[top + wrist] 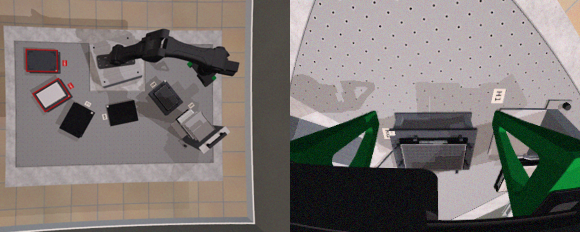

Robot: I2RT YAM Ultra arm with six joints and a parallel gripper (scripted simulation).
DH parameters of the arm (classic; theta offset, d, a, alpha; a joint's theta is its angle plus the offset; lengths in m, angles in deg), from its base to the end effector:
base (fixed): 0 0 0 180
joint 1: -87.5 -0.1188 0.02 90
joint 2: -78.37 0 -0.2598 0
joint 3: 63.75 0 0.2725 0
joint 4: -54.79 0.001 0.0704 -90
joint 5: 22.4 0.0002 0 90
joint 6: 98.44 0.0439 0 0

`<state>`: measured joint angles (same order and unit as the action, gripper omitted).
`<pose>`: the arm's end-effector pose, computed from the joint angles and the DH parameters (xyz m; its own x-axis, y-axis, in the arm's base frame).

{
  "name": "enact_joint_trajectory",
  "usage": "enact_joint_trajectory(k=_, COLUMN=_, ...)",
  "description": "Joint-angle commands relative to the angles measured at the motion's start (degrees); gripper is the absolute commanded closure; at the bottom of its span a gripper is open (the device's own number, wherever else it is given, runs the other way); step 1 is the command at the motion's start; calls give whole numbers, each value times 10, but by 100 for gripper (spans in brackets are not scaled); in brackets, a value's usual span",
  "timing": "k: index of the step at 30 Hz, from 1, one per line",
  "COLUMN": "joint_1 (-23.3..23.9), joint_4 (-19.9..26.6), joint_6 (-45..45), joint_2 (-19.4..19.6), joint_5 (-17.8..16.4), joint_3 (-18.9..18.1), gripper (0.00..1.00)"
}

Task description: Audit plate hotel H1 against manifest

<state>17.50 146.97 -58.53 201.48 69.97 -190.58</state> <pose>0.1501 0.4101 0.2399 0.5005 -0.8656 0.0145 -0.8644 -0.5006 -0.0471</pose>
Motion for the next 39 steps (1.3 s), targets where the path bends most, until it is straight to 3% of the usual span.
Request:
enact_joint_trajectory(k=1, joint_1=-2, joint_4=33, joint_6=2, joint_2=-9, joint_5=-2, joint_3=-28, gripper=0)
enact_joint_trajectory(k=5, joint_1=-2, joint_4=46, joint_6=2, joint_2=-7, joint_5=-2, joint_3=-43, gripper=0)
enact_joint_trajectory(k=13, joint_1=-3, joint_4=103, joint_6=3, joint_2=6, joint_5=-2, joint_3=-113, gripper=0)
enact_joint_trajectory(k=17, joint_1=-4, joint_4=105, joint_6=3, joint_2=14, joint_5=-2, joint_3=-150, gripper=0)
enact_joint_trajectory(k=18, joint_1=-3, joint_4=105, joint_6=2, joint_2=15, joint_5=0, joint_3=-137, gripper=0)
enact_joint_trajectory(k=39, joint_1=-2, joint_4=105, joint_6=2, joint_2=19, joint_5=0, joint_3=-141, gripper=0)
